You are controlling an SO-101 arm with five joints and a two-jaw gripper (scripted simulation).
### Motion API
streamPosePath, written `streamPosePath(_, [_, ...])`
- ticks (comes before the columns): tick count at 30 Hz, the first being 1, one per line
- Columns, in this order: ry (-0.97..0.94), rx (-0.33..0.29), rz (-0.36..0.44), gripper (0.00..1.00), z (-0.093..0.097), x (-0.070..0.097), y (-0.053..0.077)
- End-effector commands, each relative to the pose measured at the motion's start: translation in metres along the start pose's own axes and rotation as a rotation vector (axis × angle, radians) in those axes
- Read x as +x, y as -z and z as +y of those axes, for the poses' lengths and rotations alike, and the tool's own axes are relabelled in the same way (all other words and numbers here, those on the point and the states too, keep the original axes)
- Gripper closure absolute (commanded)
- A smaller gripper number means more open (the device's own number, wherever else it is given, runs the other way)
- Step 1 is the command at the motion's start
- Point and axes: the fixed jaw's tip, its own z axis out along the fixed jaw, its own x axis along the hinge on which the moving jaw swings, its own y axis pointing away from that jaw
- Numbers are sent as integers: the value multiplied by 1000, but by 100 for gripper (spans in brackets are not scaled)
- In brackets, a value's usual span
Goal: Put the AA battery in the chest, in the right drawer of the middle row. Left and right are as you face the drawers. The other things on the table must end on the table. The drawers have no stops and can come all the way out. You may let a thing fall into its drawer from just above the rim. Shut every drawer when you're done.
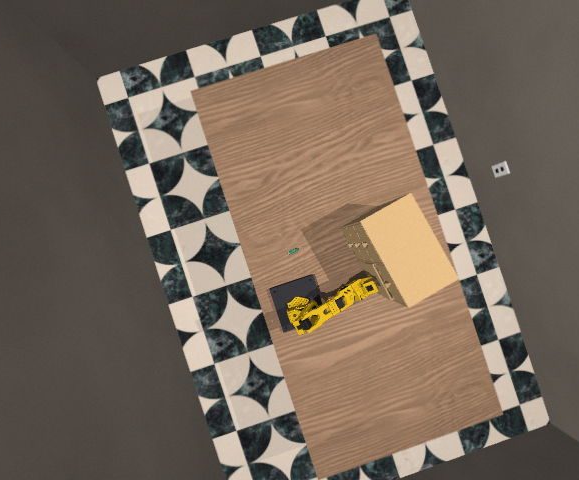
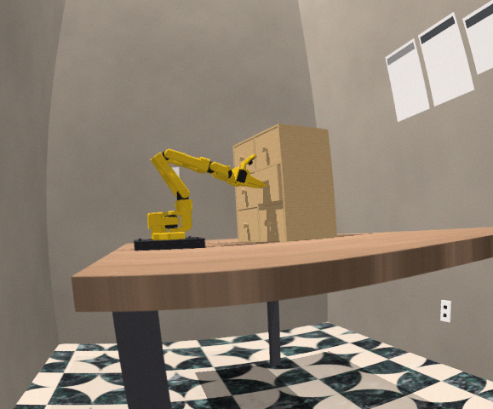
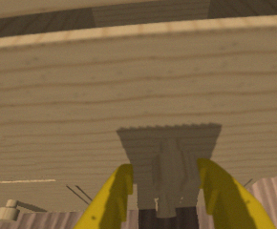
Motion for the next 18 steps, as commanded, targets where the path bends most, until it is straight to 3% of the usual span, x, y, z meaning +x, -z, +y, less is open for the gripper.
streamPosePath(1, [2, -10, 10, 87, 3, 4, 0])
streamPosePath(18, [2, -10, 10, 97, 3, 4, 0])
